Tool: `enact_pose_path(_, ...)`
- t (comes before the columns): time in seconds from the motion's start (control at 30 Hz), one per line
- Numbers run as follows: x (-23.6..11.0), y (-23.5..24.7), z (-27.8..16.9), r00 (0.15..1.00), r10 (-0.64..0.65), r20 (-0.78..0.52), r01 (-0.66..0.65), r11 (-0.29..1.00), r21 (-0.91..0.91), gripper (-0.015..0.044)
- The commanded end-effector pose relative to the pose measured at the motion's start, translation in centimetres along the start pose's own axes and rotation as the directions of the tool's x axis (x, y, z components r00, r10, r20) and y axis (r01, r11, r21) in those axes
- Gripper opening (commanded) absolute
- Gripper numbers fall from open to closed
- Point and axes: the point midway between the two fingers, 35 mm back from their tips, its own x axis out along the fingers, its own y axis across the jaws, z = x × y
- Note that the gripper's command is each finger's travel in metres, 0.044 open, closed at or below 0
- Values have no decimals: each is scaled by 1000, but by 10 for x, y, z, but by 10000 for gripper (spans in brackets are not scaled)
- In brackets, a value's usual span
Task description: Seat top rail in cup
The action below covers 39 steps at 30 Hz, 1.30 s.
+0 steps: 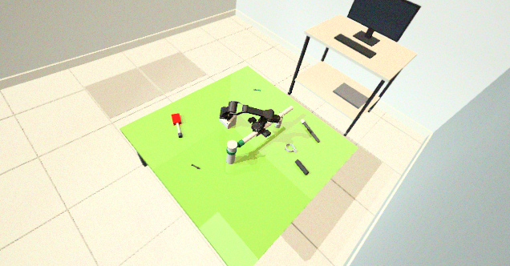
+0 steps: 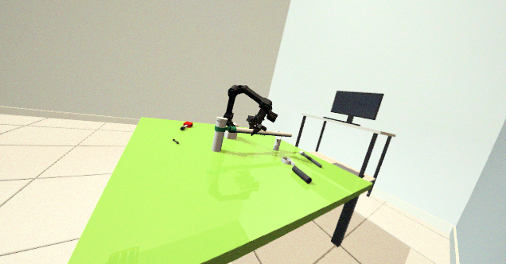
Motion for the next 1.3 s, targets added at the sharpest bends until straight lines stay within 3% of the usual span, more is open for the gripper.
enact_pose_path(0.0, 0, 0, 4, 1000, 2, 2, -2, 1000, 0, 0)
enact_pose_path(1.27, 6, 1, 29, 1000, 2, 3, -2, 1000, 0, 0)
